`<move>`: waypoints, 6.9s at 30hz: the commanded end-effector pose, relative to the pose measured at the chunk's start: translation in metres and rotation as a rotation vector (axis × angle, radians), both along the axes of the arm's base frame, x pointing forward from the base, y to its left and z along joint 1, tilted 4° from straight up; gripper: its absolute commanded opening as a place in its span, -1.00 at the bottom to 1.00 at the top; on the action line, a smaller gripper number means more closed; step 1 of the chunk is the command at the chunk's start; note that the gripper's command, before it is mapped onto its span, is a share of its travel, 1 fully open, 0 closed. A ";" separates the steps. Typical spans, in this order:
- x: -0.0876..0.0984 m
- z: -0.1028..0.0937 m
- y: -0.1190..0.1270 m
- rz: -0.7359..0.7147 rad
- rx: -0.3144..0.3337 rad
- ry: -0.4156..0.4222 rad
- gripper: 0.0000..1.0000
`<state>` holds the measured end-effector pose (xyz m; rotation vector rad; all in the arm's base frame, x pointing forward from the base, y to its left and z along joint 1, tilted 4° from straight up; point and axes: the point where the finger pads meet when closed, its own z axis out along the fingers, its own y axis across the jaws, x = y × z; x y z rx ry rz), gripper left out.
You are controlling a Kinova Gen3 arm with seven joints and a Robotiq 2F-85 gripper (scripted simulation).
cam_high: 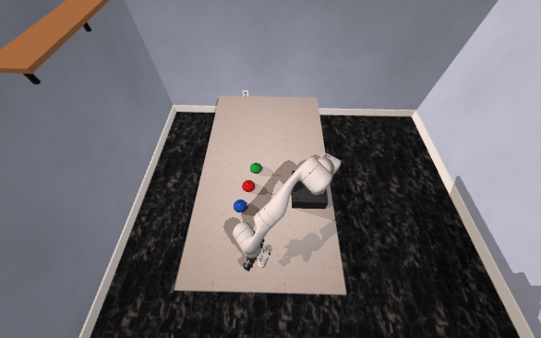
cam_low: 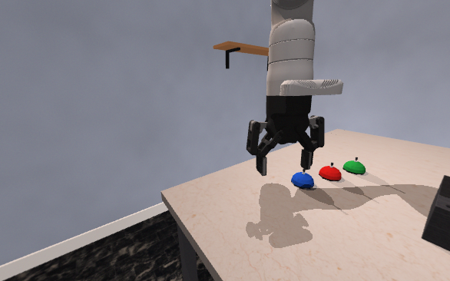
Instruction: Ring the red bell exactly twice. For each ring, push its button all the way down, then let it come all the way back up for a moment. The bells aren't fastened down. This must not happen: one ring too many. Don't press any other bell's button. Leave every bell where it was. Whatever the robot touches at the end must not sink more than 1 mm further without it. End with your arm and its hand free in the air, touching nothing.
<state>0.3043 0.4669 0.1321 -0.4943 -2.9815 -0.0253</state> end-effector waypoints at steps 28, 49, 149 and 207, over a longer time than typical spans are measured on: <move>0.066 -0.025 -0.077 -0.262 -0.015 0.013 1.00; 0.150 -0.093 -0.394 -1.178 -0.087 0.020 1.00; 0.135 -0.107 -0.472 -1.406 -0.116 0.014 -1.00; 0.134 -0.165 -0.469 -1.407 -0.116 0.014 -1.00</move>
